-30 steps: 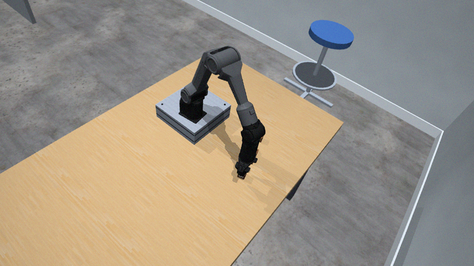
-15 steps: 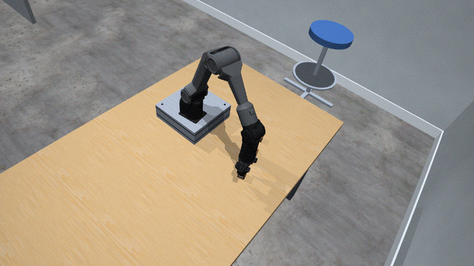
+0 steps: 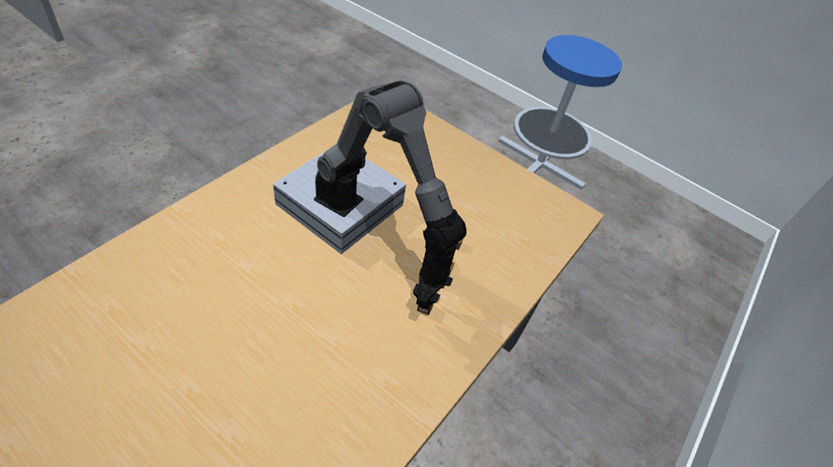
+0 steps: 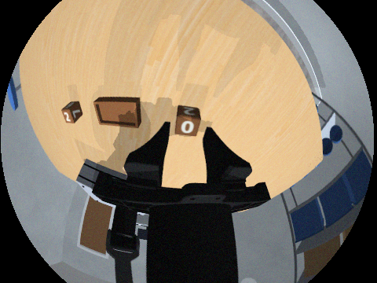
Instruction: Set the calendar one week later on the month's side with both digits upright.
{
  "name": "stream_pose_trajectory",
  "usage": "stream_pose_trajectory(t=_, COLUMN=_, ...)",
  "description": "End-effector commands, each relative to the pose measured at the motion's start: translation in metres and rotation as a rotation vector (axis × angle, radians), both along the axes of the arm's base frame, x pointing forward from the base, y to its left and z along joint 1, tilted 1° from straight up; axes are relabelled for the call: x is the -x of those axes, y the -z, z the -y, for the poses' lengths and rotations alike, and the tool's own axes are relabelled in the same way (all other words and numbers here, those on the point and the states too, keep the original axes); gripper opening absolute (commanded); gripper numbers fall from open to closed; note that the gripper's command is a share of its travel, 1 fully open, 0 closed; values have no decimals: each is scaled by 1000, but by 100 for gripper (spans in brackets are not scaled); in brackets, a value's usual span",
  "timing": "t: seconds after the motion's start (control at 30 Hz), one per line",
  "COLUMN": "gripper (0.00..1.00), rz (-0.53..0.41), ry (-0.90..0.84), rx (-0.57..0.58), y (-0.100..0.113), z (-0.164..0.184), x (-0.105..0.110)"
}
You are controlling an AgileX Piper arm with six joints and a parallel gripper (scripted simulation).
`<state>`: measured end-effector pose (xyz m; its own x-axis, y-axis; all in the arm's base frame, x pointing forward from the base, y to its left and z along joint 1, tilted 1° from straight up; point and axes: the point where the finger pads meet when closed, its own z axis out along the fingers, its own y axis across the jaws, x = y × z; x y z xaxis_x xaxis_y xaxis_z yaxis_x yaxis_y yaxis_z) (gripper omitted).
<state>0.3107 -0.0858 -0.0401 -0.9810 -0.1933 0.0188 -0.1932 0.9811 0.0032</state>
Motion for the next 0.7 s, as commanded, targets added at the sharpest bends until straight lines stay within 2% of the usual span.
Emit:
stream_pose_trajectory(t=0.0, gripper=61, rz=-1, ry=0, rx=0, y=1, z=0, x=0)
stream_pose_trajectory(t=0.37, gripper=61, rz=-1, ry=0, rx=0, y=1, z=0, x=1)
stream_pose_trajectory(t=0.67, gripper=61, rz=-3, ry=0, rx=0, y=12, z=0, x=1)
